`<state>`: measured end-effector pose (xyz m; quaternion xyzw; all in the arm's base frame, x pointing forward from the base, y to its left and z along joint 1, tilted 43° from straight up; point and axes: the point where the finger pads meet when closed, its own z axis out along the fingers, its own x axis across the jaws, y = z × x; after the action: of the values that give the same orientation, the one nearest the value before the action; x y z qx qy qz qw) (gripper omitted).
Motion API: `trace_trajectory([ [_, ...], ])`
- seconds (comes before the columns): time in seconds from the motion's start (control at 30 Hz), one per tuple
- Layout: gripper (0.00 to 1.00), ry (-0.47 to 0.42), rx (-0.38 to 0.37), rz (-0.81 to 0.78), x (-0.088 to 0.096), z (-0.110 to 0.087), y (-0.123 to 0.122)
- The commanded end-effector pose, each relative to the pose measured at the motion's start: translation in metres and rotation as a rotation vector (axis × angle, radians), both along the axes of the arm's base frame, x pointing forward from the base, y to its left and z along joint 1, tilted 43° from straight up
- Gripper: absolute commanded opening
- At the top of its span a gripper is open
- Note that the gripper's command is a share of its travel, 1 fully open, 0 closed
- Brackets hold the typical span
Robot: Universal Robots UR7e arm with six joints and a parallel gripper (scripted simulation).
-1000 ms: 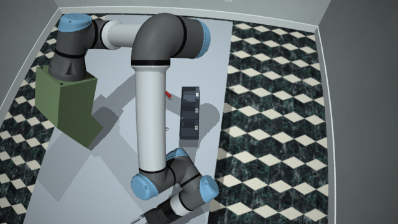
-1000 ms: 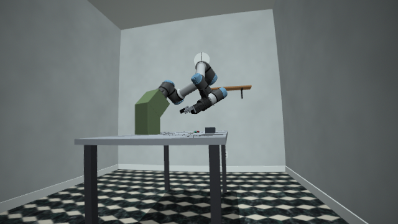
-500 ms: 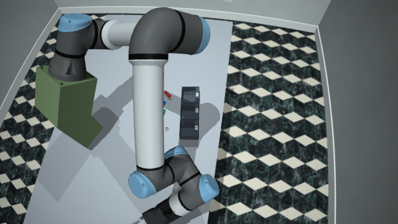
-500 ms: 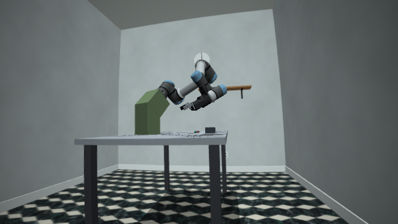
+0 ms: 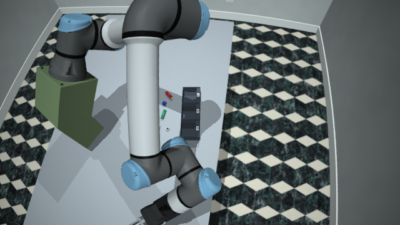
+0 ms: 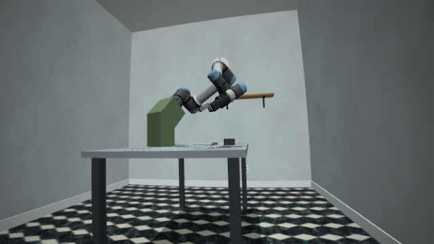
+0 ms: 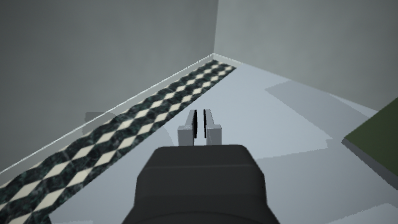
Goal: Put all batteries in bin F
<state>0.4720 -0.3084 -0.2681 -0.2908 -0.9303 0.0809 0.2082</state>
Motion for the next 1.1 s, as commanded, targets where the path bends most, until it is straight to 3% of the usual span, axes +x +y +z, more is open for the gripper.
trace_trajectory([
  [0.0, 0.31, -0.024, 0.011, -0.032, -0.001, 0.016, 0.012],
  [0.17, 0.31, -0.069, 0.048, -0.113, -0.006, 0.040, 0.034],
  [0.37, 0.31, -0.069, 0.048, -0.113, -0.006, 0.042, 0.036],
  [0.5, 0.31, -0.111, 0.087, -0.195, -0.011, 0.065, 0.060],
  [0.63, 0.31, -0.111, 0.087, -0.195, -0.012, 0.068, 0.063],
  [0.7, 0.31, -0.150, 0.127, -0.278, -0.015, 0.079, 0.075],
  [0.8, 0.31, -0.150, 0.127, -0.278, -0.019, 0.094, 0.090],
  [0.93, 0.31, -0.150, 0.127, -0.278, -0.019, 0.094, 0.090],
  [1.07, 0.31, -0.185, 0.170, -0.361, -0.025, 0.115, 0.115],
])
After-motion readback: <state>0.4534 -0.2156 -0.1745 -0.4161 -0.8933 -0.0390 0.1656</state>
